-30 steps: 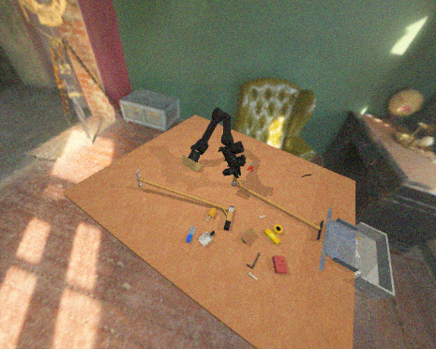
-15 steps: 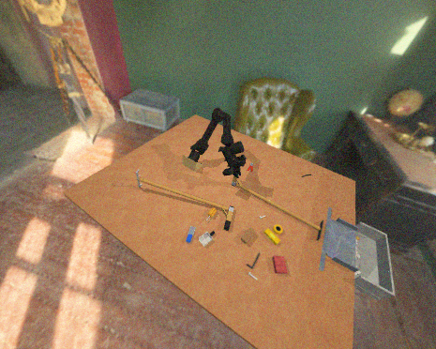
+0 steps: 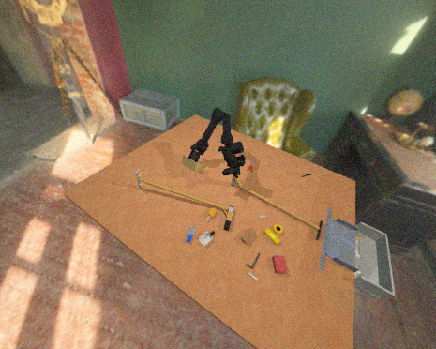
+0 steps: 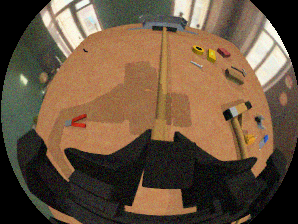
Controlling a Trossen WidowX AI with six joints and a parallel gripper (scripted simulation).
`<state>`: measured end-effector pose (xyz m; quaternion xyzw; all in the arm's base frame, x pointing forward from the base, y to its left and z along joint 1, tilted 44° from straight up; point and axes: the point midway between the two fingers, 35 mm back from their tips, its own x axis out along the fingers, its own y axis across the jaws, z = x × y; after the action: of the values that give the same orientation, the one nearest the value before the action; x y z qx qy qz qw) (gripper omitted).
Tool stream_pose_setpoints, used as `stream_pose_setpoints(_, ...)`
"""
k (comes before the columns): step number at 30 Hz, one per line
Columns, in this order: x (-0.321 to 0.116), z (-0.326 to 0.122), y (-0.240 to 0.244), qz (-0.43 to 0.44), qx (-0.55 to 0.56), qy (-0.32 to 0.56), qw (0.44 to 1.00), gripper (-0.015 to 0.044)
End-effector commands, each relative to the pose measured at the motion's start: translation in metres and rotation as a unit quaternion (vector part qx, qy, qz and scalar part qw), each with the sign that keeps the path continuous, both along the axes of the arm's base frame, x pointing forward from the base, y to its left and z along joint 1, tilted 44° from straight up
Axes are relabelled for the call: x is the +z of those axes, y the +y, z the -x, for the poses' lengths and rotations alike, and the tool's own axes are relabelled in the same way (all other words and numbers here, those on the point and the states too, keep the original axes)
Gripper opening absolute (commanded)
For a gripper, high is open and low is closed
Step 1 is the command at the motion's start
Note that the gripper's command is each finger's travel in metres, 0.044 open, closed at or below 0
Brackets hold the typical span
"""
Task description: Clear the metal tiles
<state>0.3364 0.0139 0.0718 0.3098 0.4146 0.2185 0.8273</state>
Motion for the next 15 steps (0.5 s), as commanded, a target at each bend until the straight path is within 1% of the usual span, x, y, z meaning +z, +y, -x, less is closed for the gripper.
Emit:
stream_pose_setpoints(1,0.0026,-0.0001,-0.0005,0.002,0.002,-0.007,1.0,0.0)
stream_pose_setpoints(11,-0.0027,-0.0006,-0.0043,0.002,0.002,-0.007,1.0,0.0)
stream_pose_setpoints(15,-0.001,0.0002,-0.002,0.001,0.001,-0.003,1.0,0.0105)
